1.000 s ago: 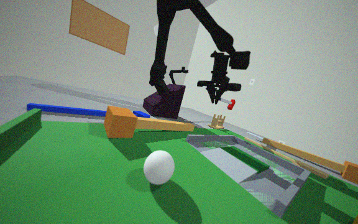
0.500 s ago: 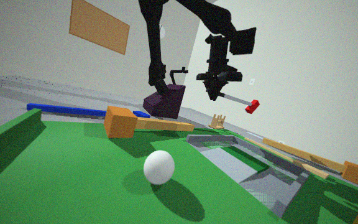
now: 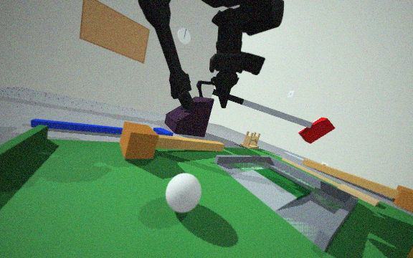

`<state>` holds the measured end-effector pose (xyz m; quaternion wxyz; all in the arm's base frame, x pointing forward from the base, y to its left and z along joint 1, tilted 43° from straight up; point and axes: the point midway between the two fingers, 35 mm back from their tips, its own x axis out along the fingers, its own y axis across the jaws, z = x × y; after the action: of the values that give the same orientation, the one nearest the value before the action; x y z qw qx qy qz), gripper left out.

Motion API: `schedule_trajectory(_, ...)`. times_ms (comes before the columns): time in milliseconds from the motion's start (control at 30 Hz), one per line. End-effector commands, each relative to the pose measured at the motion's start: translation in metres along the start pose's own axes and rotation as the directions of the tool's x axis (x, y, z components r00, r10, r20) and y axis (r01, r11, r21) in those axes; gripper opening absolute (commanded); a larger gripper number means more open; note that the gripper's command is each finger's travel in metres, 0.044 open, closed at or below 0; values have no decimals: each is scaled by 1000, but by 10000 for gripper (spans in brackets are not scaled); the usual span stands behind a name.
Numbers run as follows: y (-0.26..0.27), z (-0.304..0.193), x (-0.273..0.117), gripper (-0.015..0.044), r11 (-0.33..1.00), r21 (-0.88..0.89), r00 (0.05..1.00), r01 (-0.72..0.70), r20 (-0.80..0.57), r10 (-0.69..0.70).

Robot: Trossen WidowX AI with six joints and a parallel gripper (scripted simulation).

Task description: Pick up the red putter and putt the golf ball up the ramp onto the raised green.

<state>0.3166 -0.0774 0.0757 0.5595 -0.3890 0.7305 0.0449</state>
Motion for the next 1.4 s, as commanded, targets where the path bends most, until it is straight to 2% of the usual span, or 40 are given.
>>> schedule_trajectory(0, -23, -24, -8, 0, 991, 131, 1000, 28, -13, -26)
schedule_trajectory(300, -64, -93, -25, 0, 899, 427, 995, 96, -76, -70)
schedule_trajectory(667, -89, -187, -49, 0, 669, 714, 977, 205, -185, -102)
schedule_trajectory(867, -90, -193, -48, 0, 652, 728, 976, 212, -193, -103)
schedule_trajectory(1167, -93, -200, -15, 0, 651, 728, 975, 214, -194, -105)
schedule_trajectory(1367, -93, -201, -10, 0, 651, 728, 975, 215, -194, -105)
